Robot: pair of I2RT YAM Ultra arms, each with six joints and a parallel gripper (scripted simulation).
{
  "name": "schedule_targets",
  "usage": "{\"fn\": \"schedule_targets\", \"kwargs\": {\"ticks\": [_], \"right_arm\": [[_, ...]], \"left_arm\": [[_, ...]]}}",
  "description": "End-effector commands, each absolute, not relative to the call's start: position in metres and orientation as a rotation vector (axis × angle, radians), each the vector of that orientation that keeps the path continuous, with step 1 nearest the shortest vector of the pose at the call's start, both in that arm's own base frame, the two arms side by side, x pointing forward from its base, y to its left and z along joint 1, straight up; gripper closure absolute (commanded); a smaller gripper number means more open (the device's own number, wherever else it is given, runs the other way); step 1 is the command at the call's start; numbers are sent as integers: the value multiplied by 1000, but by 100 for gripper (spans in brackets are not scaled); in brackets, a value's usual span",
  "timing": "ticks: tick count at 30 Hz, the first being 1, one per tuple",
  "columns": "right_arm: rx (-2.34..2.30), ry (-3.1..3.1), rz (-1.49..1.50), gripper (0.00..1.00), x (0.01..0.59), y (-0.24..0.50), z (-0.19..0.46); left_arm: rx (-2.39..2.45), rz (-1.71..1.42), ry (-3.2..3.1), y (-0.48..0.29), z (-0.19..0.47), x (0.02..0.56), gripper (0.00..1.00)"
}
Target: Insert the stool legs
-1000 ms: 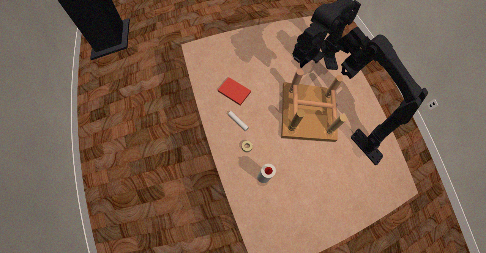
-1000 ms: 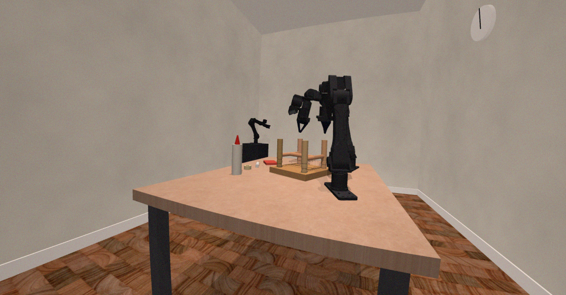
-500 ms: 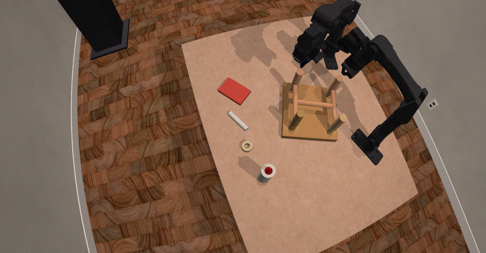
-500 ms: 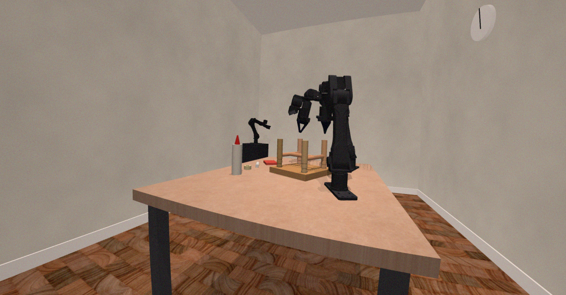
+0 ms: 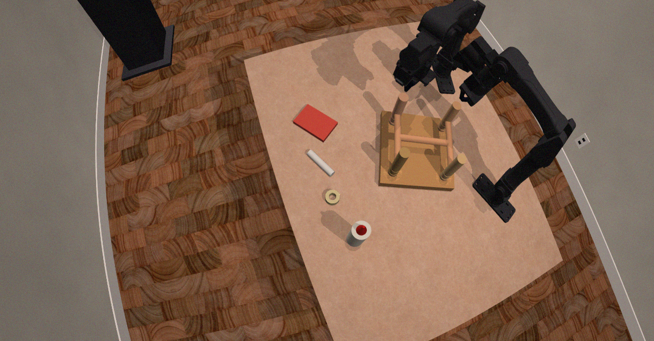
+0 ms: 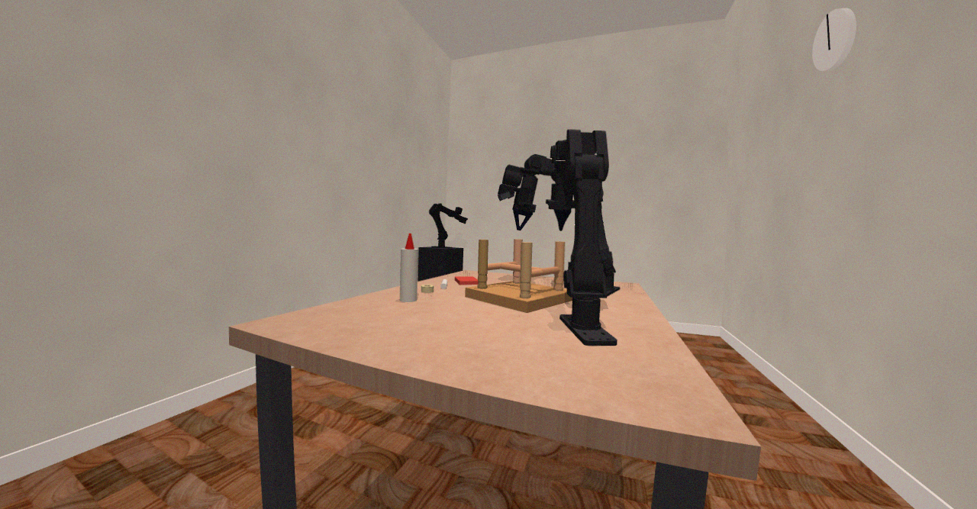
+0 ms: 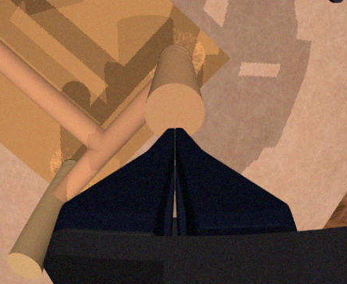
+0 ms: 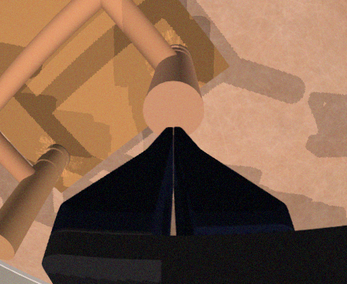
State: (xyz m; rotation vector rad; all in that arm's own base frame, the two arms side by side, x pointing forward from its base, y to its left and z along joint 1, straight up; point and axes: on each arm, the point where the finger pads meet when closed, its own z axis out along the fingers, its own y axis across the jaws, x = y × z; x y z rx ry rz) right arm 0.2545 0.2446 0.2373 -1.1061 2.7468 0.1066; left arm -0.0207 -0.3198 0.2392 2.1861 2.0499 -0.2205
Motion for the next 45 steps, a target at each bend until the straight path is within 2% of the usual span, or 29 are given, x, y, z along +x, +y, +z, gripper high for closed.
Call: {"fn": "schedule_targets", "kwargs": {"ticks": [1,32,33,45], "right_arm": [[-1096,2672,153,100,251,250,262],[-1086,2647,168,100,254,253,266],[-1112,2710,131,100,248,247,242],[-1092,2704,137,100,253,247,227]], "left_arm": [[2176,-230,2038,-316,240,-18,100],[2160,-245,2037,-318,215,-16,100],[2159,-246,2036,-318,215,-16,100],[2160,-245,2037,-318,215,-16,100]]}}
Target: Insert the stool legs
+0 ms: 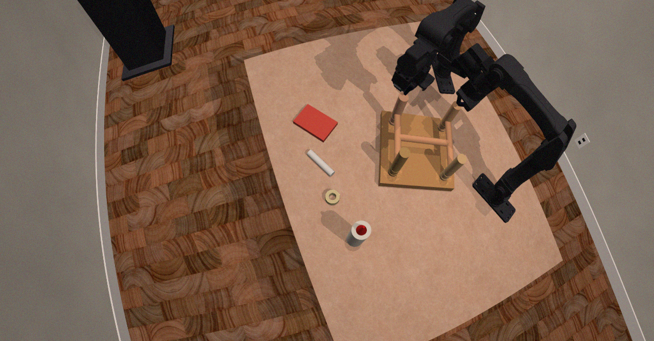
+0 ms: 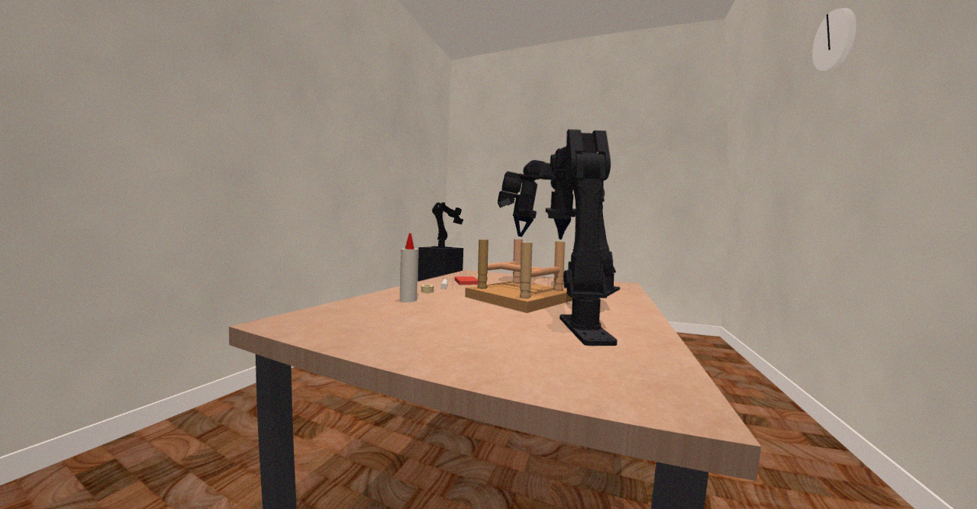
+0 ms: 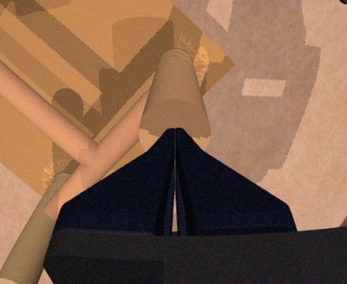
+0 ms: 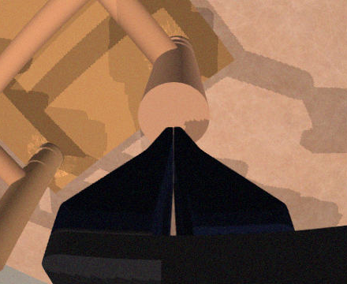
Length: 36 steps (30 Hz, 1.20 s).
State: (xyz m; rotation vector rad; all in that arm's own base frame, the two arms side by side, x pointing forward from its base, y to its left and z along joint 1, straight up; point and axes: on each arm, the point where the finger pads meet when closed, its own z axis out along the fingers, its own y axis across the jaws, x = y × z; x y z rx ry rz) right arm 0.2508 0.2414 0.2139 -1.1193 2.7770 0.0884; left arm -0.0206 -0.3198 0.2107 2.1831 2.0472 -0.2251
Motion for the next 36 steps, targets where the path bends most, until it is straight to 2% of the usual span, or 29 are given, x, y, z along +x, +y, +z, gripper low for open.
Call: {"fn": "schedule_targets", "kwargs": {"ticks": [1,10,13,18,20,25,36], "right_arm": [[-1092,2704,137,100,253,247,227],[-1090,2702,139,100,251,245,219],[-1062,2635,177,100,260,252,242],[-1065,2643,172,100,261,253,239],[-1117,2773,92,100,250,241,203],[-1122,2789,81,100,251,242,181],[-1162,2885,20,100,239,232,169]], "left_arm": [[2160,-245,2037,-318,215,-16,100],[2160,-245,2037,-318,215,-16,100],[2160,-245,2037,-318,215,-16,100],[2213,-165,2076,-313,198,-20,100],[2213,-167,2074,-316,185,-20,100],[2245,-104,2104,-307,179,-19,100],[2287,-13,2143,-296,166,-18,100]]}}
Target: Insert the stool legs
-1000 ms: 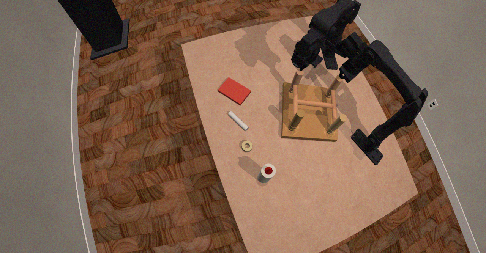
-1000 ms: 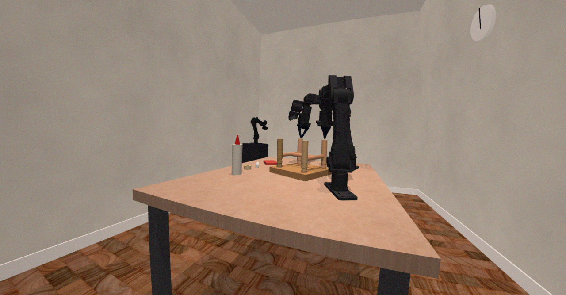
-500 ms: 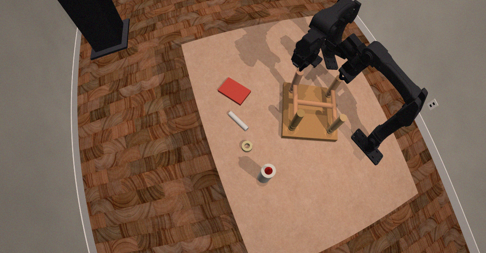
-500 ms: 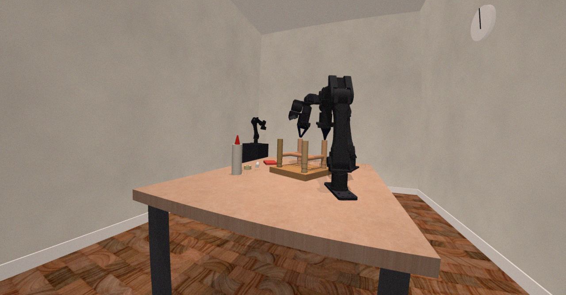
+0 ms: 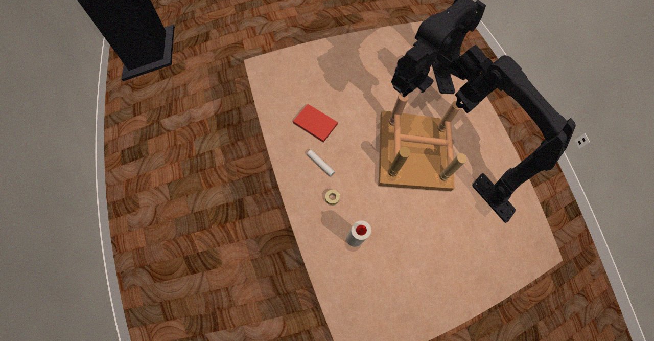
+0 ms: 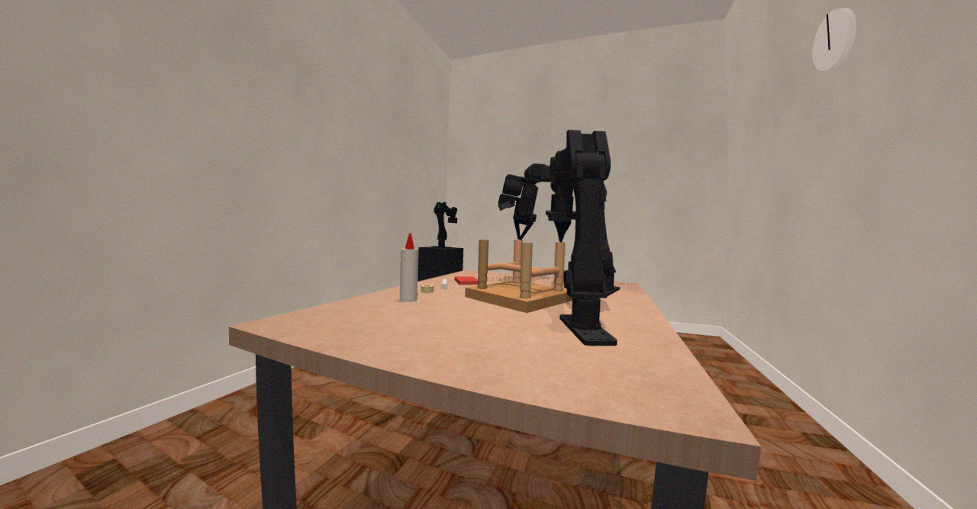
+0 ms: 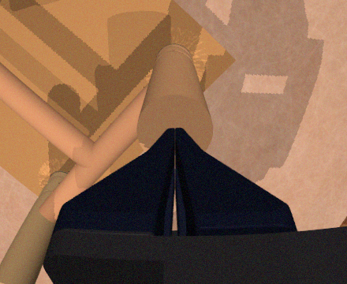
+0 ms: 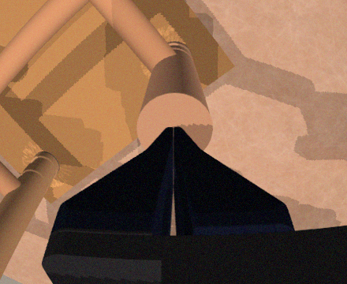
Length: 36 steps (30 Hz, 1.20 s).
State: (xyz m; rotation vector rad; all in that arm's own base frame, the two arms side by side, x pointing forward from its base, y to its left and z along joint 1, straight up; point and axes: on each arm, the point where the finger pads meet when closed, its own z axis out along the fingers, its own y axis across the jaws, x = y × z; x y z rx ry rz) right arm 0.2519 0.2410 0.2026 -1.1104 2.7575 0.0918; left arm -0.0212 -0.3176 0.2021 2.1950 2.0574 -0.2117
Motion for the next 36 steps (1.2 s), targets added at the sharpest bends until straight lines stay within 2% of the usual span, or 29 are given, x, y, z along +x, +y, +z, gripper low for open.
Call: {"fn": "schedule_targets", "kwargs": {"ticks": [1,6,7,8,9,14,23,34,36], "right_arm": [[-1165,2892,14,100,239,231,168],[-1180,2930,-12,100,234,226,159],[-1068,2663,148,100,258,248,231],[-1085,2702,126,100,257,246,217],[-1069,2664,148,100,258,248,230],[-1069,2663,149,100,258,248,231],[-1069,2663,149,100,258,248,231],[-1069,2663,149,100,258,248,231],[-1069,2663,149,100,258,248,231]], "left_arm": [[2291,-3,2147,-295,164,-17,100],[2312,45,2167,-289,157,-17,100],[2148,-284,2021,-325,221,-18,100],[2182,-223,2053,-320,203,-18,100],[2195,-198,2065,-317,196,-18,100],[2169,-246,2042,-318,219,-18,100],[2185,-218,2056,-321,215,-18,100],[2166,-272,2027,-321,258,-20,100],[2178,-244,2043,-303,252,-18,100]]}}
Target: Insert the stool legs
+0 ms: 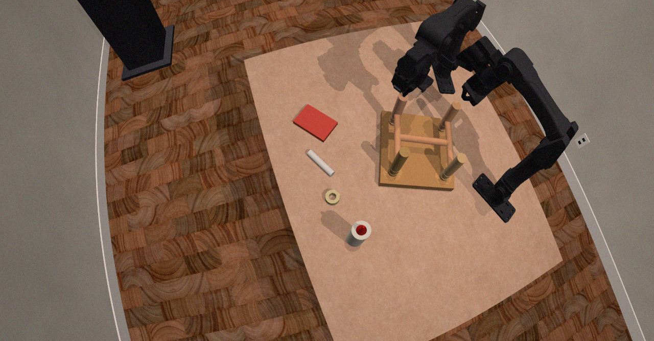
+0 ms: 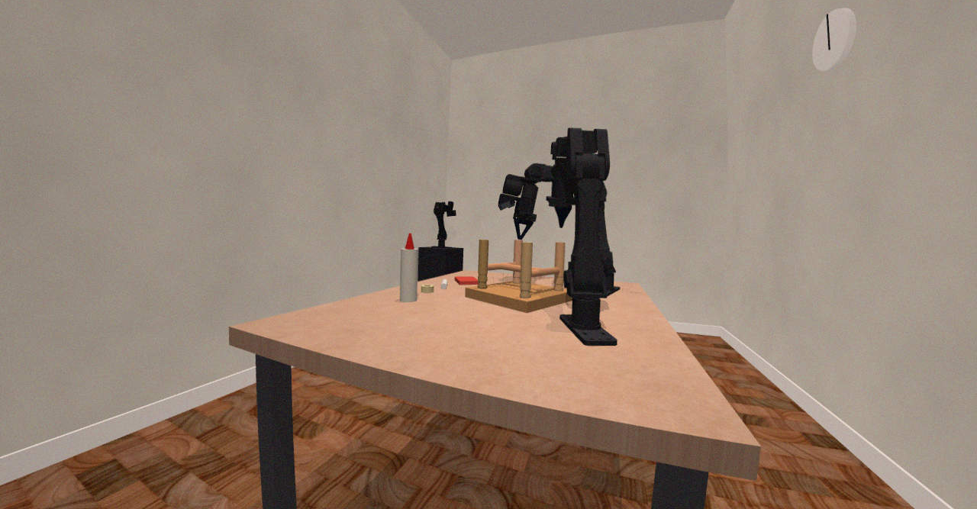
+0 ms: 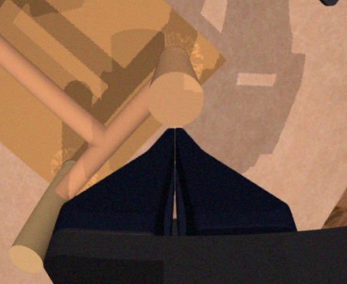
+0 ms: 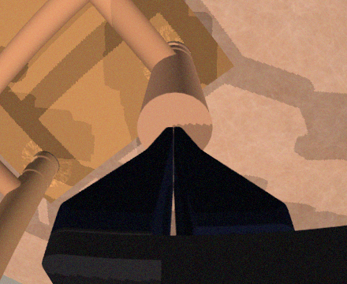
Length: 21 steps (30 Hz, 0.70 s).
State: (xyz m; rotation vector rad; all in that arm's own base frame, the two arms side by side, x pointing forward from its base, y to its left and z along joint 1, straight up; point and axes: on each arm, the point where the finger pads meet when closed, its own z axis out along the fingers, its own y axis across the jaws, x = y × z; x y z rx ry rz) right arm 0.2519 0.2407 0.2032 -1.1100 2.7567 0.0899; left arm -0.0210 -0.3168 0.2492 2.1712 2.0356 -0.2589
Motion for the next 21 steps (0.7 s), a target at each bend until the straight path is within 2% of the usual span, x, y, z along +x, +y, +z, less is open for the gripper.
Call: {"fn": "schedule_targets", "kwargs": {"ticks": [1,8,21], "right_arm": [[-1069,2663,149,100,258,248,231],[-1113,2762,89,100,252,243,214],[-1095,2704,121,100,254,247,252]], "left_arm": [[2167,-267,2031,-305,258,-19,100],[2168,-267,2029,-304,258,-19,100],[2170,-264,2031,-304,257,-19,100]]}}
